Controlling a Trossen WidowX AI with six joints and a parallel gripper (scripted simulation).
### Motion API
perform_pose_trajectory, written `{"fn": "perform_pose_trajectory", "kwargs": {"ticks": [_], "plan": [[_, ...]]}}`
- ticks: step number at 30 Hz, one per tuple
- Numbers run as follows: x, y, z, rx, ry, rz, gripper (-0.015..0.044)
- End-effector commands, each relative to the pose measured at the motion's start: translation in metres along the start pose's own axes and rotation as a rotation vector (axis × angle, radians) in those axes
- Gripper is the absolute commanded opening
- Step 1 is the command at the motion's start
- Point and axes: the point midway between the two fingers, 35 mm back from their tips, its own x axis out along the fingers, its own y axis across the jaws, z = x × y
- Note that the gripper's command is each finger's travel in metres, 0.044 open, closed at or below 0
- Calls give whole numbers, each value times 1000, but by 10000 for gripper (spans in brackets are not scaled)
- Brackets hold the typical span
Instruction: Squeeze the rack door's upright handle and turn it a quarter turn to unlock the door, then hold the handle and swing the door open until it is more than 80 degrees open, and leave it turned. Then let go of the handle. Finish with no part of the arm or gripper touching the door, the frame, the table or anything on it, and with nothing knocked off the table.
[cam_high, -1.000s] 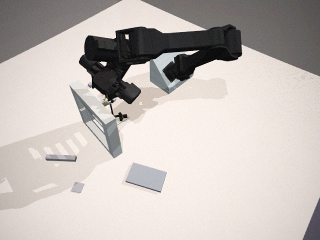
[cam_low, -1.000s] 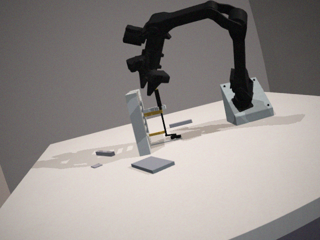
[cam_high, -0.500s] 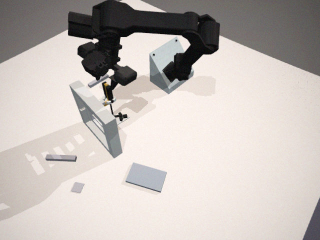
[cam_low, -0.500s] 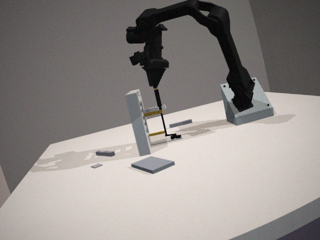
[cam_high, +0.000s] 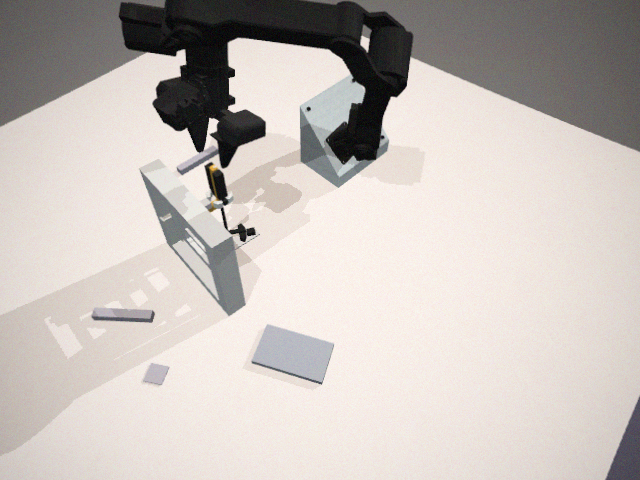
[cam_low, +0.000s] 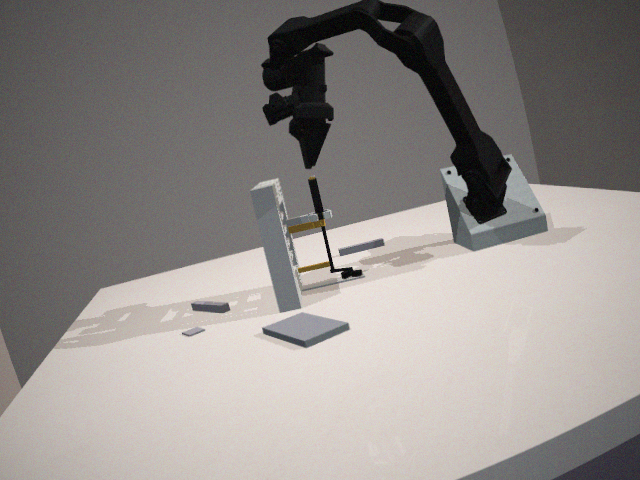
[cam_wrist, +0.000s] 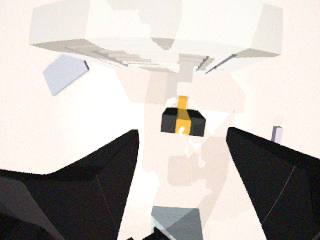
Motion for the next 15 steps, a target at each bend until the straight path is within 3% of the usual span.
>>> {"fn": "perform_pose_trajectory", "kwargs": {"ticks": [1,15], "plan": [[5,0,1,8,18,-3,281],[28,-1,-1,44,94,-33,281]]}}
